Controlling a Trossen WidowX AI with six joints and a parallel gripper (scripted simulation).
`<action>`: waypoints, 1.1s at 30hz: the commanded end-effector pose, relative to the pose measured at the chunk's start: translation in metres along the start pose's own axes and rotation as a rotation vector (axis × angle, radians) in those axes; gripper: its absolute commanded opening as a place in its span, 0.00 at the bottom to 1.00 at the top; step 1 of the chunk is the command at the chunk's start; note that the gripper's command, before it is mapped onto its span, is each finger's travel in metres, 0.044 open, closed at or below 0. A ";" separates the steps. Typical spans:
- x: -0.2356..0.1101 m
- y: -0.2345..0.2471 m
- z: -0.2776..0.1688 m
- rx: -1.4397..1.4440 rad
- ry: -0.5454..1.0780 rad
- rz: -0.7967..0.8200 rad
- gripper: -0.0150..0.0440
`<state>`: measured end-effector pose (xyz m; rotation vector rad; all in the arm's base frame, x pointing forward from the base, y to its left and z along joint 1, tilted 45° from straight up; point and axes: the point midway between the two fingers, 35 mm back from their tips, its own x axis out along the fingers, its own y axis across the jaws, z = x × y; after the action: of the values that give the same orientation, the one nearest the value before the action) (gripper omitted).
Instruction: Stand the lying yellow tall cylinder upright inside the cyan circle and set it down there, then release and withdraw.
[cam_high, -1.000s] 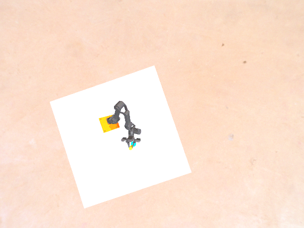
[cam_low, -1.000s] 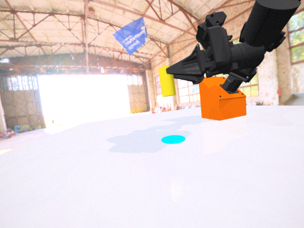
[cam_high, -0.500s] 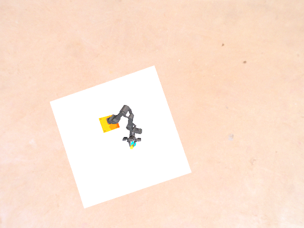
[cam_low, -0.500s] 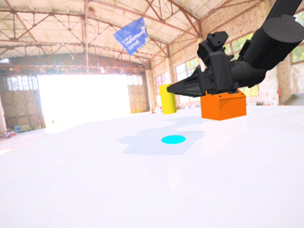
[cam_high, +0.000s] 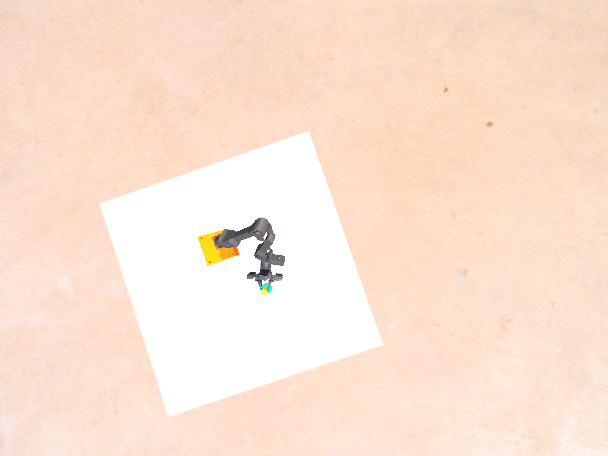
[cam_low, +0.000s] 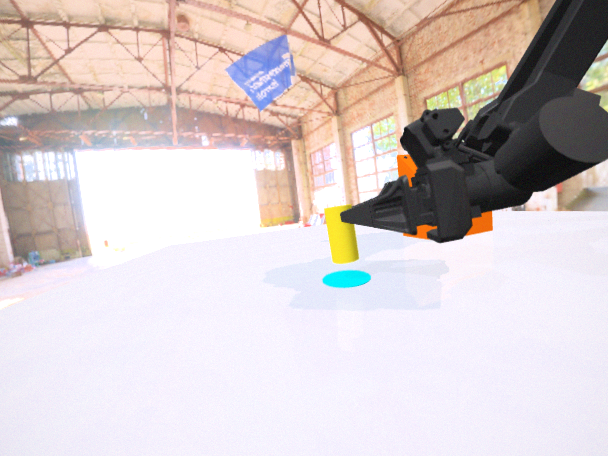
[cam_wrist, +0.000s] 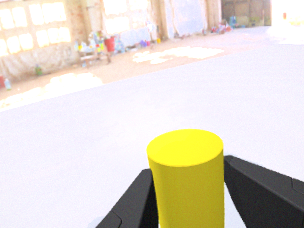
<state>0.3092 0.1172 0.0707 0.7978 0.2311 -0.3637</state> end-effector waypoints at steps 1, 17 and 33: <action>0.001 -0.001 -0.005 0.005 -0.010 -0.003 0.43; 0.004 -0.001 -0.023 0.001 0.000 -0.001 0.43; 0.004 -0.001 -0.023 0.001 0.000 -0.001 0.93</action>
<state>0.3103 0.1326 0.0529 0.7940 0.2375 -0.3607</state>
